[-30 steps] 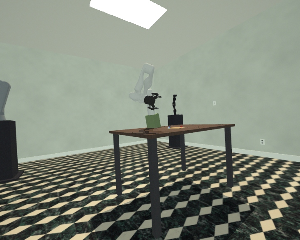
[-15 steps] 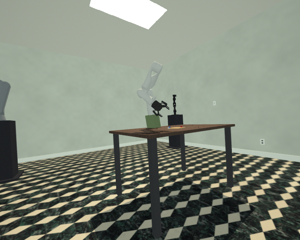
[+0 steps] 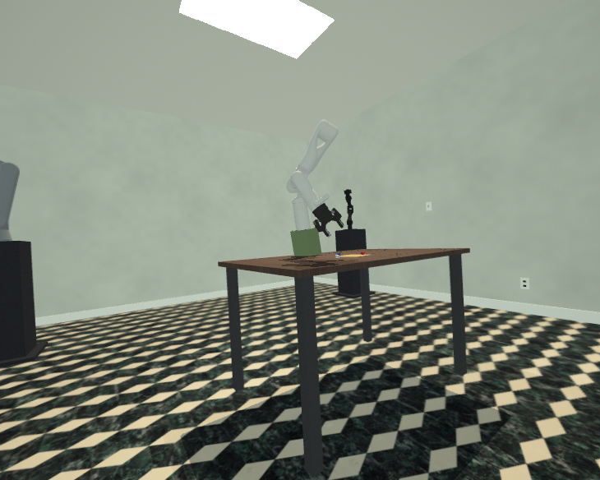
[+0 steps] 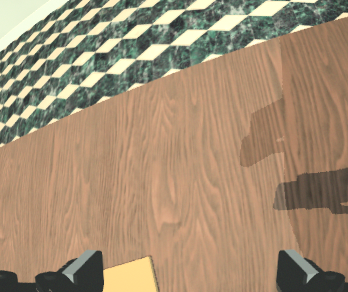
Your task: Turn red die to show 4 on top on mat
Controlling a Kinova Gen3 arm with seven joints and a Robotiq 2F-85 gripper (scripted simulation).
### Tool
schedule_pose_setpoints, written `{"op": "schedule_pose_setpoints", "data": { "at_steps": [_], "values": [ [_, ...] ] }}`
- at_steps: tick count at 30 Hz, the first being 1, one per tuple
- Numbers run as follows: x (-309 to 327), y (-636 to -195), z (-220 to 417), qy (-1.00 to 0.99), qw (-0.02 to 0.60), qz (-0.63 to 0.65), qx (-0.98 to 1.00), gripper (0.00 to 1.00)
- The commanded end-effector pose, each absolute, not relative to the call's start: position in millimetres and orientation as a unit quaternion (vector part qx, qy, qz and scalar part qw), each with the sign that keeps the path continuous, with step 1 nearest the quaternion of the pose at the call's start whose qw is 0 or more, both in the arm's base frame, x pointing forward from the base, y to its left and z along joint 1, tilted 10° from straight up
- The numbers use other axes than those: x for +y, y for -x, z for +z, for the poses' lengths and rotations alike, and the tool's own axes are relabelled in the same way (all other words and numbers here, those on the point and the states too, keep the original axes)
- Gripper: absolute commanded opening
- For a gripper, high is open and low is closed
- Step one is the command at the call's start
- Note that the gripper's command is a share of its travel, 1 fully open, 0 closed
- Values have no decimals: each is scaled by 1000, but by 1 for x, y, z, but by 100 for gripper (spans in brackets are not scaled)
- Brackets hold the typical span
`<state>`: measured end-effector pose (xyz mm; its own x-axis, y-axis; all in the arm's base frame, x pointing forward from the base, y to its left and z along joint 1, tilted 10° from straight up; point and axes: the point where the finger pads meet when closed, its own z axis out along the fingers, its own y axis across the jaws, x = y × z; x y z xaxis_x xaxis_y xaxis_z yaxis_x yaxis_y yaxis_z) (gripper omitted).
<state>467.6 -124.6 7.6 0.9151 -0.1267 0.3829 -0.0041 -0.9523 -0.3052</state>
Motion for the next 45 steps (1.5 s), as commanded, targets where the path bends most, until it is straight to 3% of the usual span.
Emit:
{"op": "schedule_pose_setpoints", "data": {
  "at_steps": [1,45],
  "values": [
    [-119,-471,10,967,152,-205,28,100],
    [-107,-432,0,982,78,-140,-103,100]
  ]
}}
